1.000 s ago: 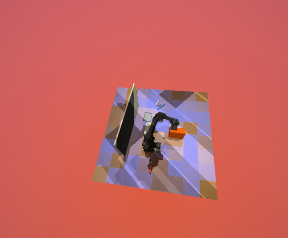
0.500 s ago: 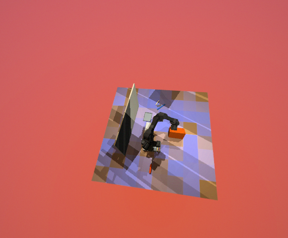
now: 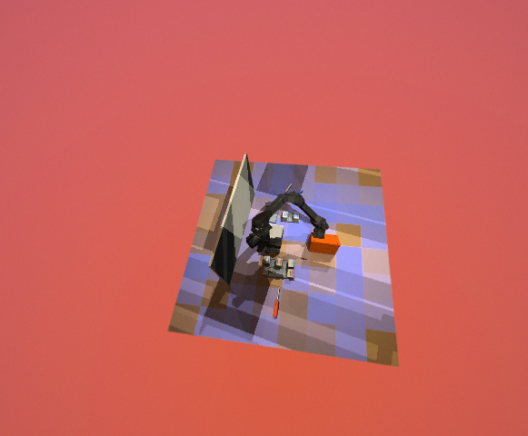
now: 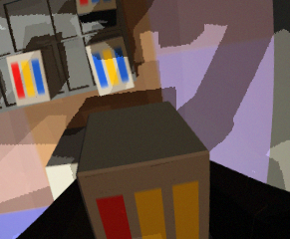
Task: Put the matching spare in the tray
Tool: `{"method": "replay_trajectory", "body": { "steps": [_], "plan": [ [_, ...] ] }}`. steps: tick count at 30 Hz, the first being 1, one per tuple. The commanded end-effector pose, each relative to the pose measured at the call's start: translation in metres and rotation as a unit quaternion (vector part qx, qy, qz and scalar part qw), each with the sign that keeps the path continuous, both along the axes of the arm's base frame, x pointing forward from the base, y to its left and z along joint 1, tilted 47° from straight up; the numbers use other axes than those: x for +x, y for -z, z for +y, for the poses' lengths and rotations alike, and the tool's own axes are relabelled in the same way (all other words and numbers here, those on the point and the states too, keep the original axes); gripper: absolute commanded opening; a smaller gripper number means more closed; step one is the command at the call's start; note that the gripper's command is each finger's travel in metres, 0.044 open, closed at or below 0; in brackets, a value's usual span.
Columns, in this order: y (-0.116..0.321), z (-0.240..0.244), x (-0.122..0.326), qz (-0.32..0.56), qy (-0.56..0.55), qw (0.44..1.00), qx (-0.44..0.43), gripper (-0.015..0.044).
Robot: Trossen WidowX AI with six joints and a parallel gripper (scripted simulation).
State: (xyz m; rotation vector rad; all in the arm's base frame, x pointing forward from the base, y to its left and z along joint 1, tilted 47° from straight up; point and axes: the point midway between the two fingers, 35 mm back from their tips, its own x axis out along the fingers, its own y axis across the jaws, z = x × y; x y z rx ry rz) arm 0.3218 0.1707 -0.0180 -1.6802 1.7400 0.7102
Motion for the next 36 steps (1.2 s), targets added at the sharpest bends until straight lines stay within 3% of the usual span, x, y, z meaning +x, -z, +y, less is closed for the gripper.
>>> {"method": "replay_trajectory", "body": {
  "steps": [1, 17, 36],
  "plan": [
    [-0.020, -0.021, 0.010, 0.005, -0.004, 1.000, -0.003, 0.0000],
    [-0.118, -0.124, 0.040, -0.001, -0.005, 1.000, -0.009, 0.0000],
    [-0.213, -0.237, 0.013, 0.001, 0.007, 0.999, -0.044, 0.0000]
  ]
}}
